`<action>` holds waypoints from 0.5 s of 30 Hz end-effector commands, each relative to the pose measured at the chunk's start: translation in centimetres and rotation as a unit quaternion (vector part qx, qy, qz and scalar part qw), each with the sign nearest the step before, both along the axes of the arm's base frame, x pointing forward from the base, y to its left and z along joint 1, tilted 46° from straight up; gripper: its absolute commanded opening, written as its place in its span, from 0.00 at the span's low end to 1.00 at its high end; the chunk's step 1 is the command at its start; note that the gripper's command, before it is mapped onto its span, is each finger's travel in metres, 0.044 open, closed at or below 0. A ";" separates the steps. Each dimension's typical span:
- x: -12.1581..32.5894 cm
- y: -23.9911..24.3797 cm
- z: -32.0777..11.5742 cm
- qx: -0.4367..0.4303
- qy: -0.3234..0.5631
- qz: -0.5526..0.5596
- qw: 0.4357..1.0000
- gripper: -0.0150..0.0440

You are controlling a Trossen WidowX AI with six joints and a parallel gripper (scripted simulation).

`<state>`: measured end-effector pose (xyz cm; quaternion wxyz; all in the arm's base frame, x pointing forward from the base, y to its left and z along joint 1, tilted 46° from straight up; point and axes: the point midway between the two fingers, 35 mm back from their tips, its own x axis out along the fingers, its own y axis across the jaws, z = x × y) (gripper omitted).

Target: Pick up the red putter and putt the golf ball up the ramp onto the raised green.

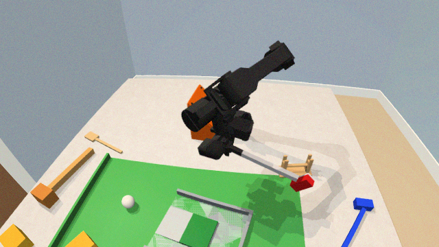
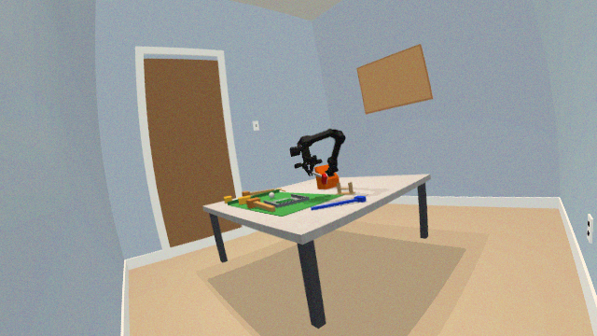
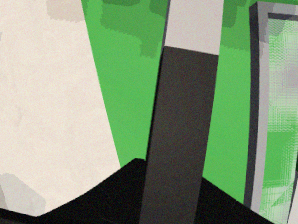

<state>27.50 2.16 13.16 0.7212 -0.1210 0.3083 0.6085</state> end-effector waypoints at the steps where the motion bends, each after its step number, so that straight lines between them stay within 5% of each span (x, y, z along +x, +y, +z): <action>1: 0.9 -2.2 -1.5 -0.007 0.043 -0.043 0.998 0.25; 15: 1.8 -9.5 -7.3 -0.023 0.196 -0.178 0.964 0.25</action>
